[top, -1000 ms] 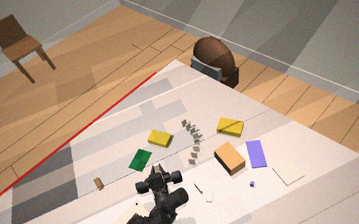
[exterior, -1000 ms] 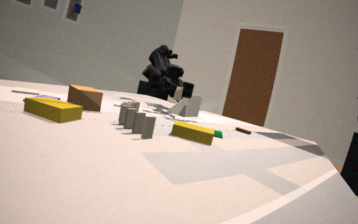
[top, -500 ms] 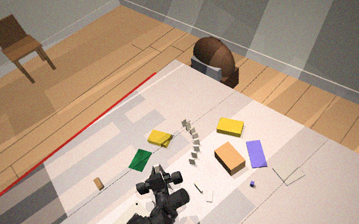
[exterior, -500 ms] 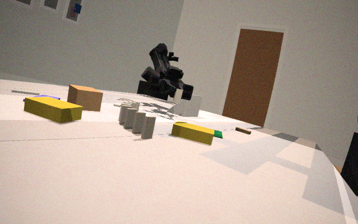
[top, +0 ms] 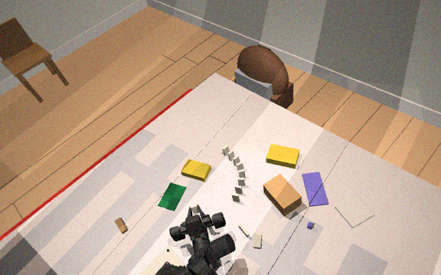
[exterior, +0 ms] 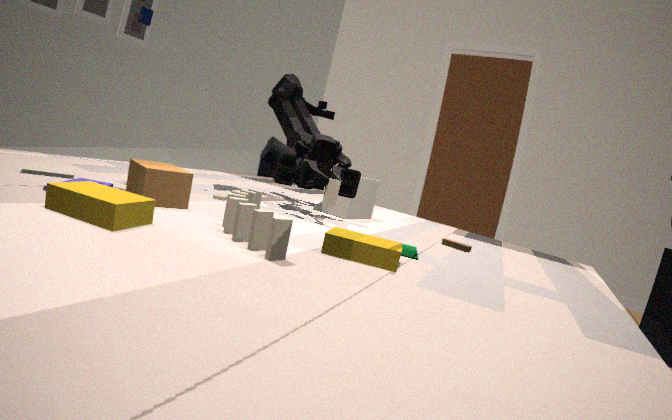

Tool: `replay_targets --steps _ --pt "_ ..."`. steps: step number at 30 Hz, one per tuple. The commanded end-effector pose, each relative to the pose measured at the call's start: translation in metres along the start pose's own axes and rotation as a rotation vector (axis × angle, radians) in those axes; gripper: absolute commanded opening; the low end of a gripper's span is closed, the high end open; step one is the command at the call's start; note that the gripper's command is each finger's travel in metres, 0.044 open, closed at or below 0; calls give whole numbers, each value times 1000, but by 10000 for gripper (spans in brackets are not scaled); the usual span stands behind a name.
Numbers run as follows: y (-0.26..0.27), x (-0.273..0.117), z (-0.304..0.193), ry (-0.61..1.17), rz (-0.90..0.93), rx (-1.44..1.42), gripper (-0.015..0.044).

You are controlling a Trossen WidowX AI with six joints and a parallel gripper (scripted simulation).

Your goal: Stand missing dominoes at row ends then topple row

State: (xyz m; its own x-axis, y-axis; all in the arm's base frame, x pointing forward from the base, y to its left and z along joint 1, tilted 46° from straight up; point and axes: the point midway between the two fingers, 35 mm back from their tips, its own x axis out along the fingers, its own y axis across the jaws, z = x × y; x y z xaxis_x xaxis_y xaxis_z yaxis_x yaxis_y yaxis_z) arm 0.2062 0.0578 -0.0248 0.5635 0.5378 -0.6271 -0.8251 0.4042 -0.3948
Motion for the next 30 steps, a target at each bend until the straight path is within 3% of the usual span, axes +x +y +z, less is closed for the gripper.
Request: replay_targets --steps 1,30 --pt "-1 1 -7 -5 -1 -7 107" --pt "5 2 -38 -16 -13 3 107"
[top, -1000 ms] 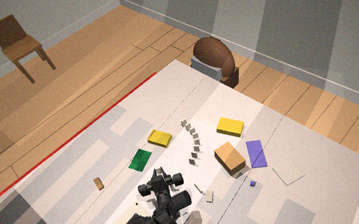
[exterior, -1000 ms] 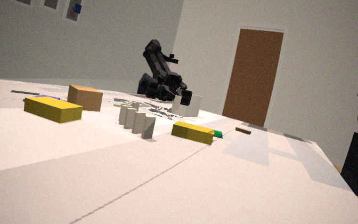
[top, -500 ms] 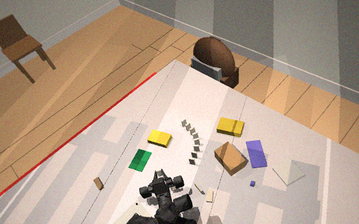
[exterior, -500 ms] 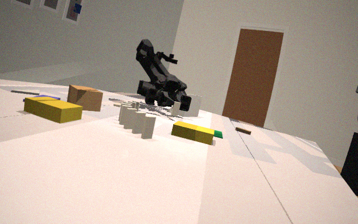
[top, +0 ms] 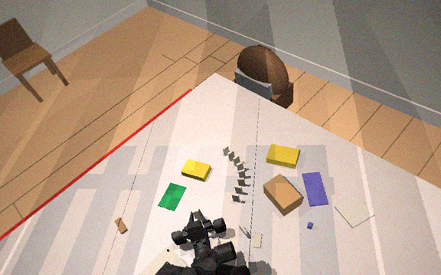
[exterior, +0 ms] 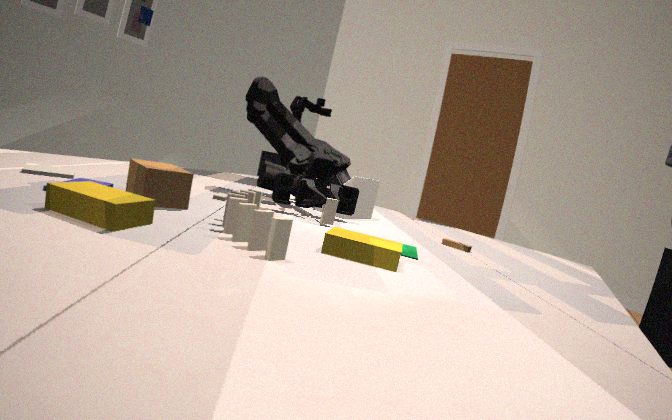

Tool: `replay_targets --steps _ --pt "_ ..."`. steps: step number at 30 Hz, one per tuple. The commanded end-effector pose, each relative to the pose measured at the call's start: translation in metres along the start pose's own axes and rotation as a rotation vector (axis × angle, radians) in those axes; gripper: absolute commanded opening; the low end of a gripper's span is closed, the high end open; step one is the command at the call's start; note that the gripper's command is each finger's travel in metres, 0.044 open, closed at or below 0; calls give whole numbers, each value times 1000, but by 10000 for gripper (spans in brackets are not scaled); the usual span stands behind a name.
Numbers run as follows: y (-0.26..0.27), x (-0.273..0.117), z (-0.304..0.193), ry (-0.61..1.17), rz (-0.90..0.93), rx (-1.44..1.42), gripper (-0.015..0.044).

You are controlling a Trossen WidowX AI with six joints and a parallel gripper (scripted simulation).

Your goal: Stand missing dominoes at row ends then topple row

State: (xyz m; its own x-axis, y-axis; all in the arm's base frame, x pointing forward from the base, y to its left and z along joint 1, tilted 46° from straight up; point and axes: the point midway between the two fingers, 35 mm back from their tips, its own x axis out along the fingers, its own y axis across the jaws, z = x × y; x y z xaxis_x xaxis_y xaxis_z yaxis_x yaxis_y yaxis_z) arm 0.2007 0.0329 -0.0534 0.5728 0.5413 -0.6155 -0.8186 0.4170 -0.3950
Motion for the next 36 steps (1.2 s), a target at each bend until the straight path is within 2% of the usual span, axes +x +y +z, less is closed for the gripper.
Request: replay_targets --steps 1,3,16,20,29,36 --pt "-1 0 0 -6 -2 -7 107" --pt "-1 0 0 -6 -2 -7 107" --pt "-1 0 0 -6 -2 -7 440" --pt "-1 1 3 -5 1 -5 440" --pt "-3 0 48 -15 13 29 440" --pt "-3 9 45 43 66 93 440"
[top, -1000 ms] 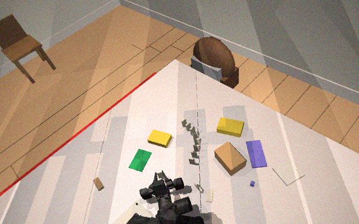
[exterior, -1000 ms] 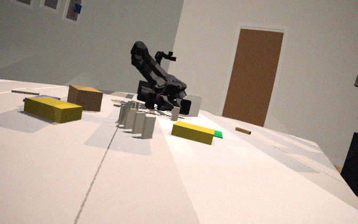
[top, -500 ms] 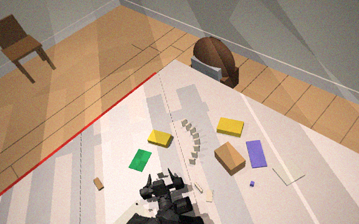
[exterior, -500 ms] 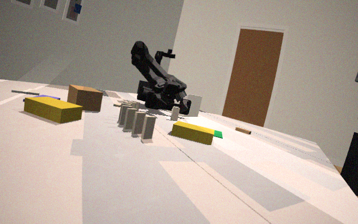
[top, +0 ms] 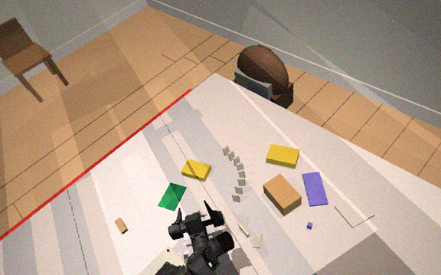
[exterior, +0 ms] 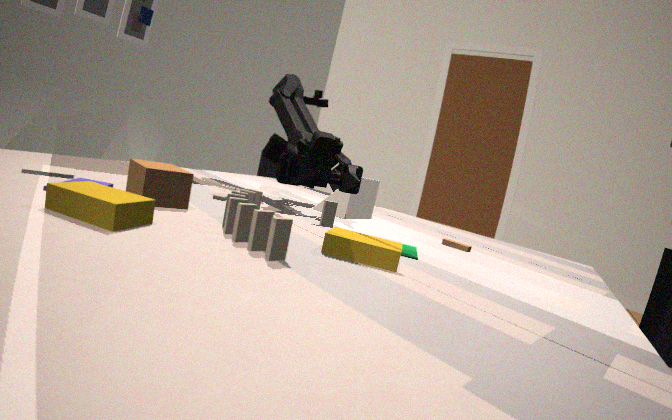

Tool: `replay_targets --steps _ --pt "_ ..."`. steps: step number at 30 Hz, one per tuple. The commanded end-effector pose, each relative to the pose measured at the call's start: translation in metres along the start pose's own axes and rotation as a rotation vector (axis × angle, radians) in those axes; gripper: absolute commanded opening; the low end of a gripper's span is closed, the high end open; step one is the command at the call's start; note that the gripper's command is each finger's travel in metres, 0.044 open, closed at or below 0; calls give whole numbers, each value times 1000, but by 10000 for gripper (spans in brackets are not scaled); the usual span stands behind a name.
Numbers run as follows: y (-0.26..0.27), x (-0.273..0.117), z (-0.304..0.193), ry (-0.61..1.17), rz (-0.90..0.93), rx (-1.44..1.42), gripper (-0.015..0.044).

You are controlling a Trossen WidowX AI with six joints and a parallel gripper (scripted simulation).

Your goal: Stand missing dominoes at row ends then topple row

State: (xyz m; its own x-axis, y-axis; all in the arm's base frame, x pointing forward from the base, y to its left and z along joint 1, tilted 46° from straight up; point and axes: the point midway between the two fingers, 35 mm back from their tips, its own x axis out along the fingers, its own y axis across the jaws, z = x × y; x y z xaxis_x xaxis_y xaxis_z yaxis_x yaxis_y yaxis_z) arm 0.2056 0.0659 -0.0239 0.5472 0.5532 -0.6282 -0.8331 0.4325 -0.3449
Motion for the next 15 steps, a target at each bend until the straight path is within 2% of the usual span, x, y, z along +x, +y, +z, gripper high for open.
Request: replay_targets --steps 1,8,15 --pt "-1 12 -2 77 61 83 440" --pt "1 45 -17 482 233 320 440" --pt "0 51 -8 940 236 375 440"
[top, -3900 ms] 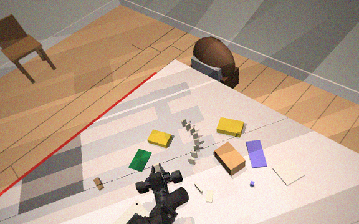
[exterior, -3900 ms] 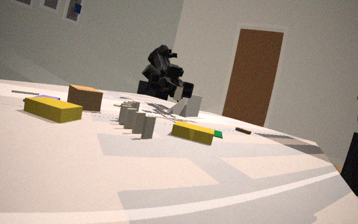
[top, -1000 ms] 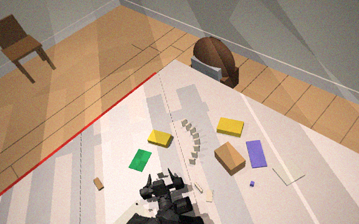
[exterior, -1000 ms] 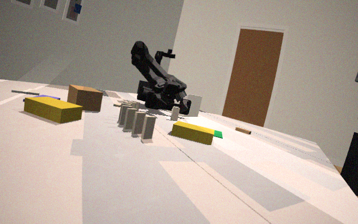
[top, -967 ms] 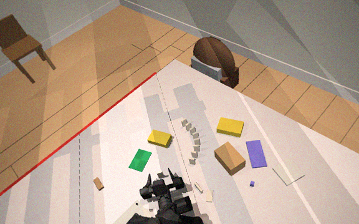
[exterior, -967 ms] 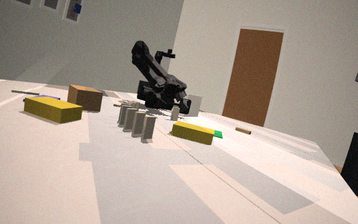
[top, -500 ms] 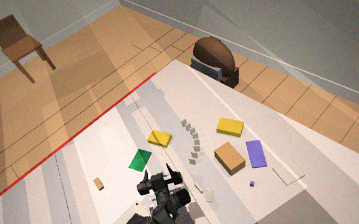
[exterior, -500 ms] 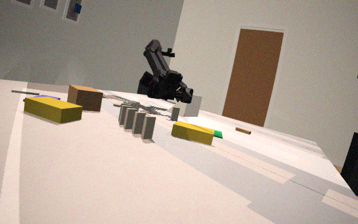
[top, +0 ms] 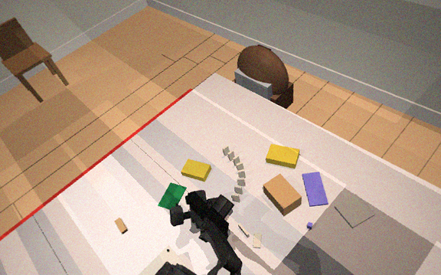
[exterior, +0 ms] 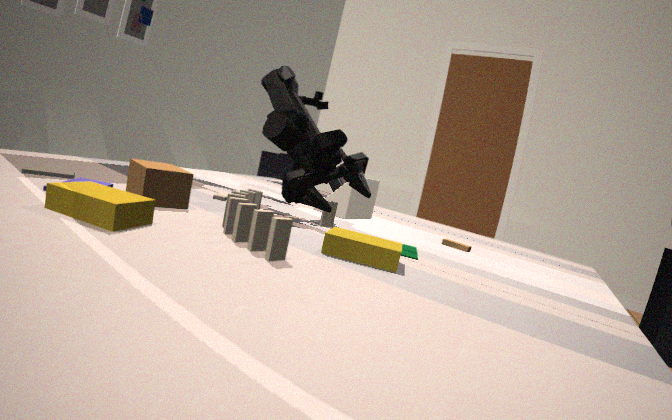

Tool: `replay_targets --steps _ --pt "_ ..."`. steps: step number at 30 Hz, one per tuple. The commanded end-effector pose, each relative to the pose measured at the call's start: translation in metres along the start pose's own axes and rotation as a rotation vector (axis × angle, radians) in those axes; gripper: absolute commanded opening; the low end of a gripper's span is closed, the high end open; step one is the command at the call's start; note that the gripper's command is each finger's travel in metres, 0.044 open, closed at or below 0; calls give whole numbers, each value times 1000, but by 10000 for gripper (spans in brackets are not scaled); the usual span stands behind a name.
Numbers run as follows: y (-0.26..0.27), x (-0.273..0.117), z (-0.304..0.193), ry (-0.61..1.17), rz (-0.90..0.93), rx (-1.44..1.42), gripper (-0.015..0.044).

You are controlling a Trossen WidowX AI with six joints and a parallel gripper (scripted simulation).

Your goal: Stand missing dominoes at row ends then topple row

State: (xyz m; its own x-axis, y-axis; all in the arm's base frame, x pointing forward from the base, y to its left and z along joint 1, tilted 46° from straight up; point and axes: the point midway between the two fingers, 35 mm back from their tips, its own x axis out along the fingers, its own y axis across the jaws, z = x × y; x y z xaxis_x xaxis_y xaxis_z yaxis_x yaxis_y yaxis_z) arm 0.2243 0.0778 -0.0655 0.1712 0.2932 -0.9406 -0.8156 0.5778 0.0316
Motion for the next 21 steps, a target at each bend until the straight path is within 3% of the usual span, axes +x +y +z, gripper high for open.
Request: replay_targets --steps 1,7,11,21 --pt "0 -1 16 474 -75 117 440" --pt "18 -24 35 845 -291 47 440" --pt "22 -39 45 970 -422 -25 440" --pt "23 -43 49 1000 -463 -50 440"
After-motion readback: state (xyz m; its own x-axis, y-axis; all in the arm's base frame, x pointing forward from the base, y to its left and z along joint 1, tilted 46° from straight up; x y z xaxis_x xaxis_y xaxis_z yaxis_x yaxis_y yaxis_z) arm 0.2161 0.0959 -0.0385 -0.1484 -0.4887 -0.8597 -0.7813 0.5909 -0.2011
